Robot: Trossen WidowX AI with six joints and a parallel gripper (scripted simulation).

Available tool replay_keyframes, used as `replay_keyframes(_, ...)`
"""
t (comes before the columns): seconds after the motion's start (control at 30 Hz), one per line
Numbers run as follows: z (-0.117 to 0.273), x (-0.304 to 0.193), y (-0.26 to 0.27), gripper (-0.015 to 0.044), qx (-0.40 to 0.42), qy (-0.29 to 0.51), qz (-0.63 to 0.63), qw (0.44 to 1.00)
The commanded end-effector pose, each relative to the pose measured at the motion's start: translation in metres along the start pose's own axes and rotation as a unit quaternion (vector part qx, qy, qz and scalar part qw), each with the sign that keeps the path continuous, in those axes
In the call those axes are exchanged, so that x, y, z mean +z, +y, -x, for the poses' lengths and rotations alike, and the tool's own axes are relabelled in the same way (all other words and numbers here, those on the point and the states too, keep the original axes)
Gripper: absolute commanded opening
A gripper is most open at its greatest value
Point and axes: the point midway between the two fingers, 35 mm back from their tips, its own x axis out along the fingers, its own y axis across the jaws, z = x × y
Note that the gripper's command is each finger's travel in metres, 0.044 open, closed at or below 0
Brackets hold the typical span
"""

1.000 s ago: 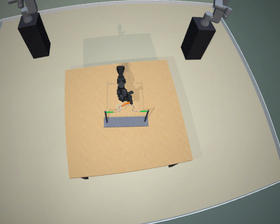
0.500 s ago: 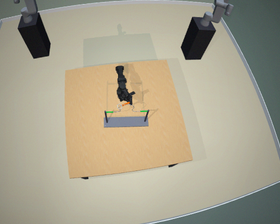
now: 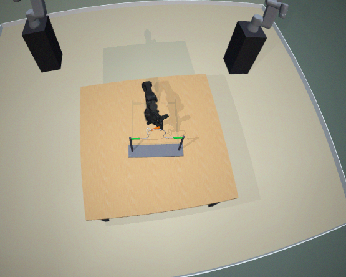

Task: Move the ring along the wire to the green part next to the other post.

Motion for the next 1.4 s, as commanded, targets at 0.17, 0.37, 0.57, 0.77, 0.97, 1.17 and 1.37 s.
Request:
replay_keyframes(0.17,0.0,0.001,-0.004,-0.015,-0.038,-0.009,0.057,0.998)
replay_keyframes(0.37,0.0,0.002,-0.007,-0.015,-0.063,-0.014,0.093,0.994)
replay_keyframes(0.57,0.0,0.002,-0.011,-0.015,-0.088,-0.019,0.129,0.988)
replay_keyframes(0.77,0.0,0.003,-0.014,-0.015,-0.112,-0.025,0.165,0.98)
replay_keyframes(0.97,0.0,0.004,-0.017,-0.015,-0.136,-0.03,0.201,0.97)
replay_keyframes(1.17,0.001,0.006,-0.02,-0.015,-0.16,-0.035,0.236,0.958)
replay_keyframes(1.37,0.001,0.007,-0.023,-0.015,-0.184,-0.04,0.271,0.944)
